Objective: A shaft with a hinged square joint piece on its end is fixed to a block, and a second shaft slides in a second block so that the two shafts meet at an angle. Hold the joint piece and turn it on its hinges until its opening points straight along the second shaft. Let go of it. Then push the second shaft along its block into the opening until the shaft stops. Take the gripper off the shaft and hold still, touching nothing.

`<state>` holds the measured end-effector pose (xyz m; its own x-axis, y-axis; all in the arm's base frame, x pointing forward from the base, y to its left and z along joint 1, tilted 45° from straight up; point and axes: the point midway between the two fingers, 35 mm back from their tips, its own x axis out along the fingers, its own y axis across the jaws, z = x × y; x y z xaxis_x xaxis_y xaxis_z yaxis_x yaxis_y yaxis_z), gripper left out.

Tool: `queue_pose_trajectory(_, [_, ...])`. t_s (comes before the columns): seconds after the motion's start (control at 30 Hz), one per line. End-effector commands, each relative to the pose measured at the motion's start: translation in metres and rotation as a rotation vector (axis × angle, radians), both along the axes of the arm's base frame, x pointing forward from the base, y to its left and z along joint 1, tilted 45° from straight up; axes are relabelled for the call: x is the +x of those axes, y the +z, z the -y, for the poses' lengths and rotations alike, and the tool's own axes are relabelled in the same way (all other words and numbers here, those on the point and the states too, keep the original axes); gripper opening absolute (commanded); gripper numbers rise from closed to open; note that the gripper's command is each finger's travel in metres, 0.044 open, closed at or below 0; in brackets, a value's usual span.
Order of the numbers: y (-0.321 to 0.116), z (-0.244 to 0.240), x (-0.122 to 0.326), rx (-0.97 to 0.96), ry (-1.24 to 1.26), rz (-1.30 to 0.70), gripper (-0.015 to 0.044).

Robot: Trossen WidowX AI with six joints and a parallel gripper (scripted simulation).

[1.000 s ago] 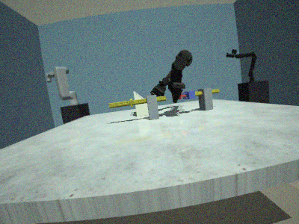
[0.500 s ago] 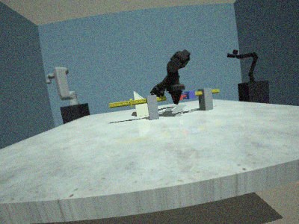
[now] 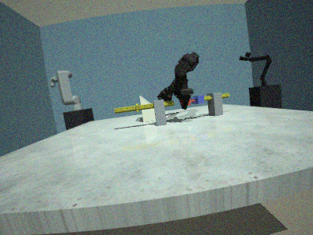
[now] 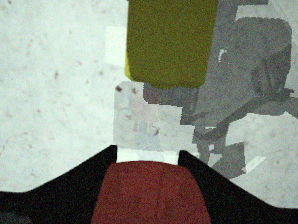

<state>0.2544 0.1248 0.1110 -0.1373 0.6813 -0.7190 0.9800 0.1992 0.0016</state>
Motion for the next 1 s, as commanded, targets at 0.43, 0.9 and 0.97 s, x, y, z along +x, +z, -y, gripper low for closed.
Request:
queue_pose_trajectory(0.43, [0.0,0.0,0.0,-0.002,-0.001,0.0,0.0436])
queue_pose_trajectory(0.9, [0.016,0.011,0.002,-0.117,-0.003,0.028,0.044])
queue_pose_trajectory(0.97, [0.023,0.016,0.003,-0.161,-0.005,0.039,0.044])
